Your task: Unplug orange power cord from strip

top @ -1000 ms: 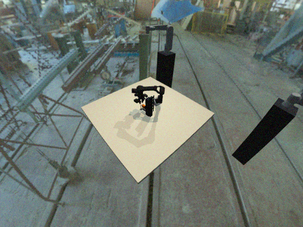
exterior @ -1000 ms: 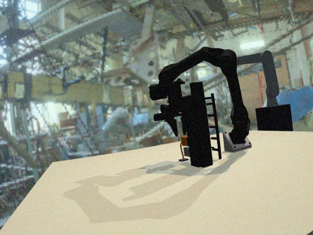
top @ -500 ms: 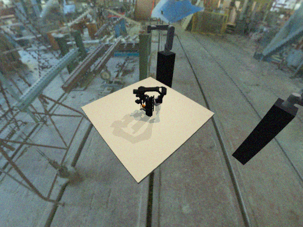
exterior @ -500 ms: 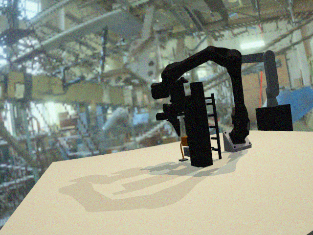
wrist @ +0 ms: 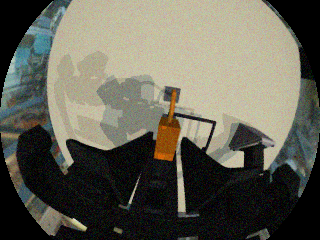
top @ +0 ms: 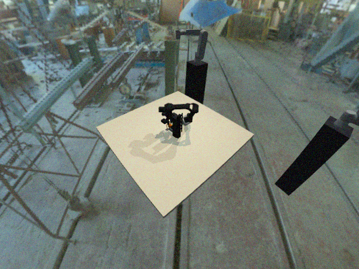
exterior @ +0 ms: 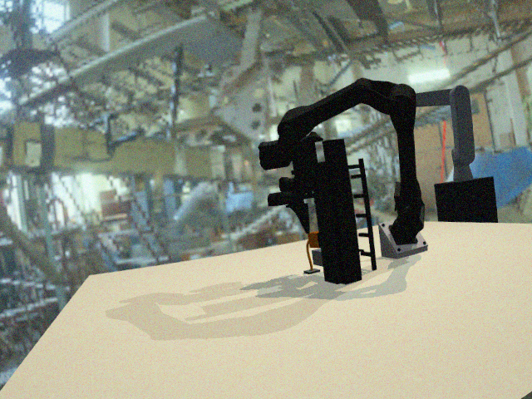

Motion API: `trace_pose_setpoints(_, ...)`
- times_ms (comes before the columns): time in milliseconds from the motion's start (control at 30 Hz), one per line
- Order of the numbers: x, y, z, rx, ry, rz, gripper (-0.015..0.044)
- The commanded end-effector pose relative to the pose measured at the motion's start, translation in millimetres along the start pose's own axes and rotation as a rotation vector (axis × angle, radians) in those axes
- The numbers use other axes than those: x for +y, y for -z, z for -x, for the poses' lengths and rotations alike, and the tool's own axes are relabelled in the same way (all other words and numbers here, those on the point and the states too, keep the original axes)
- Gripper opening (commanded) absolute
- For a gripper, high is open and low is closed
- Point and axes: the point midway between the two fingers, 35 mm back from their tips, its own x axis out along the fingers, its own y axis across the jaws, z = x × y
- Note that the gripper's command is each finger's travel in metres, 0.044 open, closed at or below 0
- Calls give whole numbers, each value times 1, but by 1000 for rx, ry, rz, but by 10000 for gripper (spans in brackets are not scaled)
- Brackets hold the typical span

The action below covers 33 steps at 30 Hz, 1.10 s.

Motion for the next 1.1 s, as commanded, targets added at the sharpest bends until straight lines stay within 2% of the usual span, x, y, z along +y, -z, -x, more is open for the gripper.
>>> trace_pose_setpoints(0, 0, 2, -6, 4, 1, -1, 160)
trace_pose_setpoints(133, 0, 2, -9, 4, 0, -1, 160)
trace_pose_setpoints(267, 0, 1, -6, 1, 2, 0, 55)
trace_pose_setpoints(533, 0, 1, -6, 1, 2, 0, 2)
trace_pose_setpoints(1067, 2, -20, -5, -1, 1, 0, 0)
